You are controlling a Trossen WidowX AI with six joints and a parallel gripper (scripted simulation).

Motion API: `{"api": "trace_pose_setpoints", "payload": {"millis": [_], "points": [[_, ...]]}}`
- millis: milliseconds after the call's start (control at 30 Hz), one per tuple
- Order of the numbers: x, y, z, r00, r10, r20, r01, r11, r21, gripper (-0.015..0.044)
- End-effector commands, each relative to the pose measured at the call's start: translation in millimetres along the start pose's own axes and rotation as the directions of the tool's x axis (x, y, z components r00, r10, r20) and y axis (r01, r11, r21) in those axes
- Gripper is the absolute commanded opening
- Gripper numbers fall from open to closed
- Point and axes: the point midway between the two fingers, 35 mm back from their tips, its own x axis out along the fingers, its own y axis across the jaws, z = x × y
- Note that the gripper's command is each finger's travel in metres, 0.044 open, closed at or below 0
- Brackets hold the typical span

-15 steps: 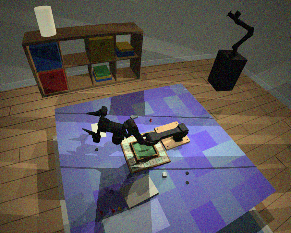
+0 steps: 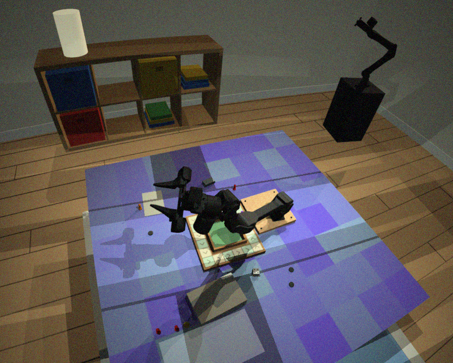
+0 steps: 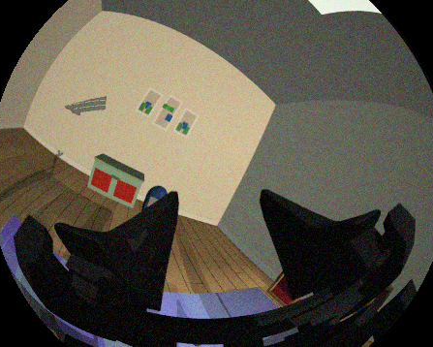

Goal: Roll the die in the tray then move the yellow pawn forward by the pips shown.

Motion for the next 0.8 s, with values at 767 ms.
{"api": "trace_pose_setpoints", "payload": {"millis": [767], "points": [[-242.0,-145.9,294.2,0.749,-0.216,0.626,-0.205,0.823,0.529,0.0275]]}}
